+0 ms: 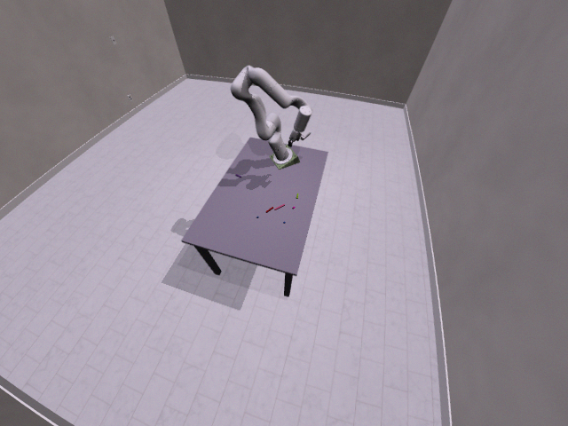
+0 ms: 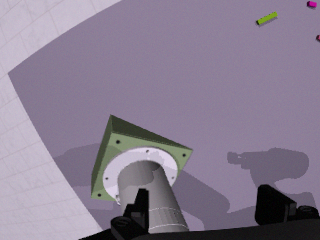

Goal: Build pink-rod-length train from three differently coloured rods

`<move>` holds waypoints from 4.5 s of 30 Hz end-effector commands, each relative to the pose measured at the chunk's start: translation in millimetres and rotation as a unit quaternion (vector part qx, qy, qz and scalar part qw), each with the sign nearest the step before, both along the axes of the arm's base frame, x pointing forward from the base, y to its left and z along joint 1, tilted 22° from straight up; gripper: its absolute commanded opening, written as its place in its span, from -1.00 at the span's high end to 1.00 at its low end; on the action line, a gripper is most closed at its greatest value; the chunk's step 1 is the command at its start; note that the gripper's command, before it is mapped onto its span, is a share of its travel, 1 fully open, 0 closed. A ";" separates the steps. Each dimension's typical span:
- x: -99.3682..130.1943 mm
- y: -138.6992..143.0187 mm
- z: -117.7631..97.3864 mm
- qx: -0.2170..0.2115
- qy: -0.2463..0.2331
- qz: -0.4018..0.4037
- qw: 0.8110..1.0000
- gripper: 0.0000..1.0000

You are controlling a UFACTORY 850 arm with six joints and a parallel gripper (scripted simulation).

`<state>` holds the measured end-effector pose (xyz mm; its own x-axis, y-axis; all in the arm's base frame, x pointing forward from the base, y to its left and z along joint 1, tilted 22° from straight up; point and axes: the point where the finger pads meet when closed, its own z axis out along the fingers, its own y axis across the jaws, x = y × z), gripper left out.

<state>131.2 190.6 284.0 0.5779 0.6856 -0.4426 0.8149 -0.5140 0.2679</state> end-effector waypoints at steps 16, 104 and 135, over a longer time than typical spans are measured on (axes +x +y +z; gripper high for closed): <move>0.2 0.6 0.4 0.001 0.000 0.000 1.000 -1.00; 529.3 -87.8 -132.1 0.043 0.137 0.551 0.822 -1.00; 529.3 -87.8 -132.1 0.043 0.137 0.551 0.822 -1.00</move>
